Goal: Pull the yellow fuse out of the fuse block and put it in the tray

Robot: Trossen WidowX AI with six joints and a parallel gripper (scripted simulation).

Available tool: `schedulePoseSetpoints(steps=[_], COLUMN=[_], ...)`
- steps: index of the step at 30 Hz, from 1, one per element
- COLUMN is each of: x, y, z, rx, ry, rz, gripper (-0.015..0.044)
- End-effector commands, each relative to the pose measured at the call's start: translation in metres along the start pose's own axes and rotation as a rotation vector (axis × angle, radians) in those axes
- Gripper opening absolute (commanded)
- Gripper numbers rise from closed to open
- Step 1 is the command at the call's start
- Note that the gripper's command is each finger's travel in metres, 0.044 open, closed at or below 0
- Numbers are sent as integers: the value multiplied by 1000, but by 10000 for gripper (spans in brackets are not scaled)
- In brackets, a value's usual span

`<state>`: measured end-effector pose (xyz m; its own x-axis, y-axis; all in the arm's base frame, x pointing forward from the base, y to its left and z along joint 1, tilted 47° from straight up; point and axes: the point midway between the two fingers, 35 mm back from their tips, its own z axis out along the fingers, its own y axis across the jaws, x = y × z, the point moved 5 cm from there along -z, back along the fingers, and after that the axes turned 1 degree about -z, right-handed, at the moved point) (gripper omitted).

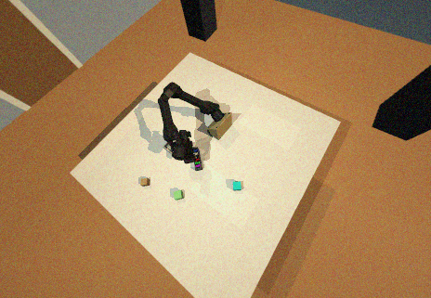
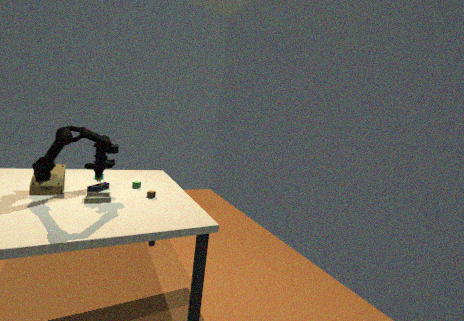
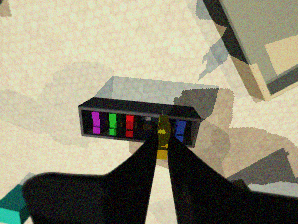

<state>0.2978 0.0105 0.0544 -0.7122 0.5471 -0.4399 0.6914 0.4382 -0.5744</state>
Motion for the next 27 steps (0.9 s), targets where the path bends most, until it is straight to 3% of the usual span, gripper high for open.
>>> schedulePoseSetpoints(steps=[1,16,27], x=[-26,-99,-102], y=[-17,-111,-116], z=[-4,-4,3], rx=[-14,3,5], ry=[-7,-18,-19], rz=[8,12,12], gripper=[0,0,0])
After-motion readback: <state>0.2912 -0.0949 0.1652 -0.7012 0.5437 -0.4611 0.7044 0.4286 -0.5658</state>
